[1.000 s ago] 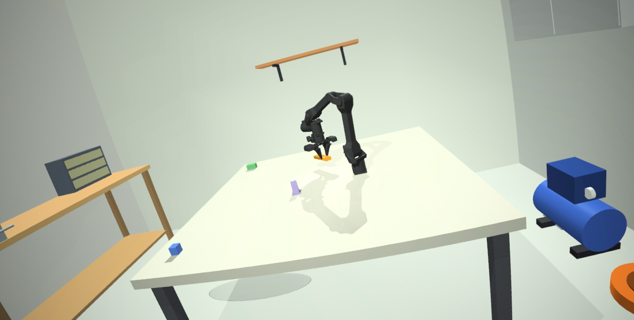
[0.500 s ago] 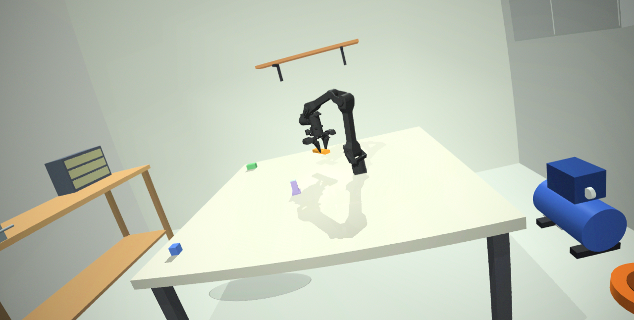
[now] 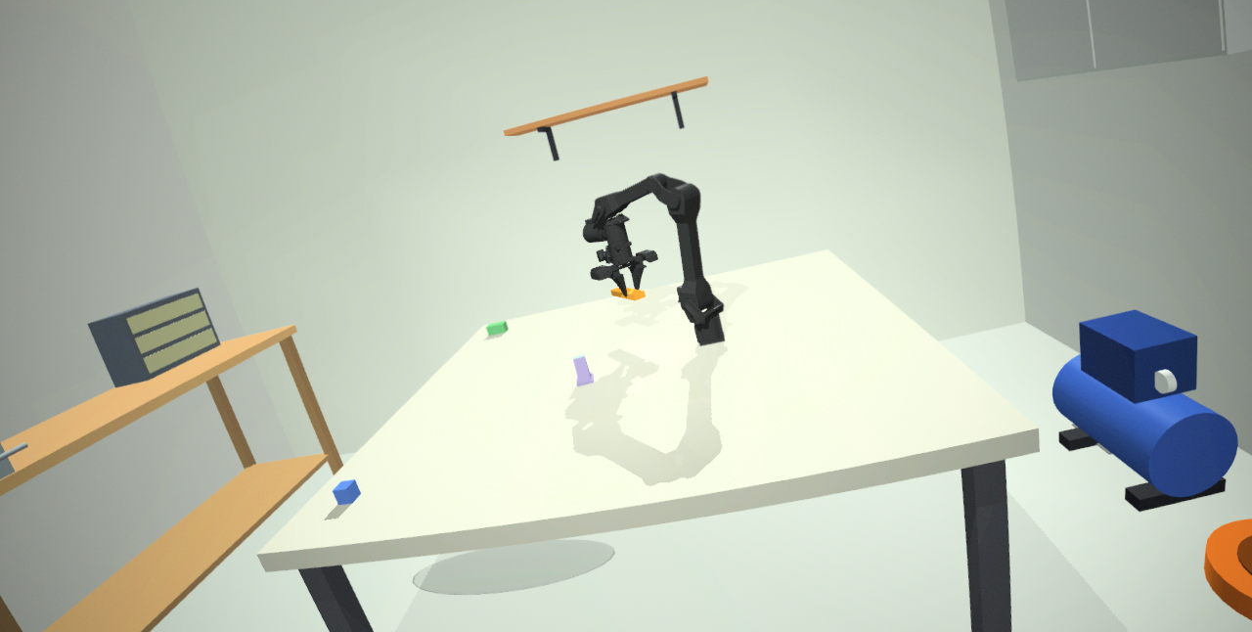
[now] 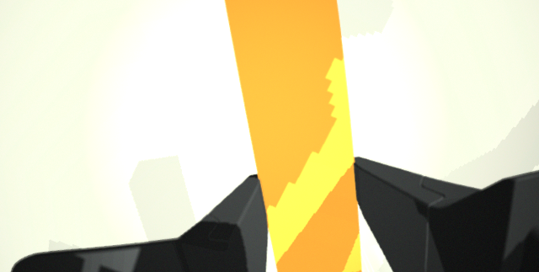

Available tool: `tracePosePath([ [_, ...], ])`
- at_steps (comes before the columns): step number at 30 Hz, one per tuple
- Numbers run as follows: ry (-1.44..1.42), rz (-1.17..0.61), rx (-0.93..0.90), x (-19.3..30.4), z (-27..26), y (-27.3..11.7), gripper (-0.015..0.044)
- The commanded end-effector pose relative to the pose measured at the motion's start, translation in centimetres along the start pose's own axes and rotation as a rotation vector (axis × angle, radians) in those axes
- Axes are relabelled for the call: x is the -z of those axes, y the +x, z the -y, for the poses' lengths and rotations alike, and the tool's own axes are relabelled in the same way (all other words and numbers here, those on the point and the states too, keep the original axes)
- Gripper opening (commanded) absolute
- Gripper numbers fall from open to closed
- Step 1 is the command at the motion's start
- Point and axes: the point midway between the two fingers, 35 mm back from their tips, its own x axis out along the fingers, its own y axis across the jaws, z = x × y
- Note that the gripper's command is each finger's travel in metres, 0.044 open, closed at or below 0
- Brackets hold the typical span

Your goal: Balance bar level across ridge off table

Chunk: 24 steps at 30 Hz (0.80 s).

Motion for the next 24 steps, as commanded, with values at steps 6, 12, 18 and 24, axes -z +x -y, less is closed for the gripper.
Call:
tracePosePath([
  [6,0.042,-0.002,-0.004,0.0,-2.8,-0.2,0.0000],
  [12,0.069,-0.002,-0.006,0.3,-4.6,-0.3,0.0000],
  [18,0.096,-0.003,-0.008,0.8,-6.5,-0.4,0.0000],
  [24,0.122,-0.004,-0.010,1.4,-8.4,-0.5,0.0000],
])
